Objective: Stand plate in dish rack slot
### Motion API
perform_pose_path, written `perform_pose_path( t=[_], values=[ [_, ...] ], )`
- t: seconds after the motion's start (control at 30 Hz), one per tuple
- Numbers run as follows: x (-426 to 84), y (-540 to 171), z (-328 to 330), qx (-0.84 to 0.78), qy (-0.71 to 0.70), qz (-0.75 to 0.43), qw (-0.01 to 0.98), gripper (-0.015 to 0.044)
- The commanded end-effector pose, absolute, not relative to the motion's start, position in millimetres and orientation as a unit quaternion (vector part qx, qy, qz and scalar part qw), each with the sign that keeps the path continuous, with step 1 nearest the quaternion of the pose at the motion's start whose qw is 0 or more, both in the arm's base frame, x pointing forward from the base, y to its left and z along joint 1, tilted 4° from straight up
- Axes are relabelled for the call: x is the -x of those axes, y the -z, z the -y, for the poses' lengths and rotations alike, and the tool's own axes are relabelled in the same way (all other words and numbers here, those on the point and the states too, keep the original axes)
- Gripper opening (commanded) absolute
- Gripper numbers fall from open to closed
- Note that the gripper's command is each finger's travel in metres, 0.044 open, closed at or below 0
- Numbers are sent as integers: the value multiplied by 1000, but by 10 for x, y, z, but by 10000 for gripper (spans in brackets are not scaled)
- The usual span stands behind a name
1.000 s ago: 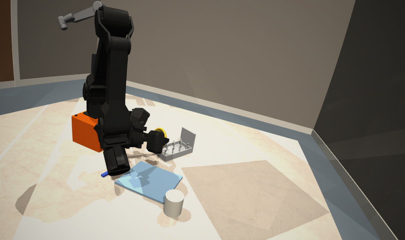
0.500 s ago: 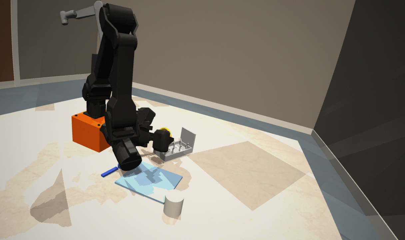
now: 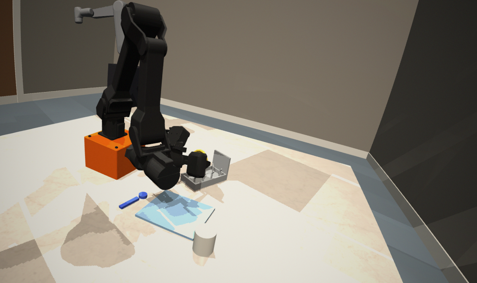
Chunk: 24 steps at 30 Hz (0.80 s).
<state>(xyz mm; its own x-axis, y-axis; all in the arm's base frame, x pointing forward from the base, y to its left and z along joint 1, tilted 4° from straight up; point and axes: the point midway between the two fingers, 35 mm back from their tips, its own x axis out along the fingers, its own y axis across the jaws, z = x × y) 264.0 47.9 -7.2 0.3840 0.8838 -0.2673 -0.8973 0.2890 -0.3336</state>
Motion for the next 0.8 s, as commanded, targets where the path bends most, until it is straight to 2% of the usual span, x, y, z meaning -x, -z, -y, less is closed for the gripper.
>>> perform_pose_path(
  t=[0.0,0.23,0.7,0.77],
  values=[
    [-2648,52,-532,218,-555,-15,803,0],
    [-2667,289,-535,218,-555,-15,802,0],
    [-2657,252,-534,216,-556,-16,803,0],
    [-2662,252,-533,217,-556,-15,803,53]
  ],
)
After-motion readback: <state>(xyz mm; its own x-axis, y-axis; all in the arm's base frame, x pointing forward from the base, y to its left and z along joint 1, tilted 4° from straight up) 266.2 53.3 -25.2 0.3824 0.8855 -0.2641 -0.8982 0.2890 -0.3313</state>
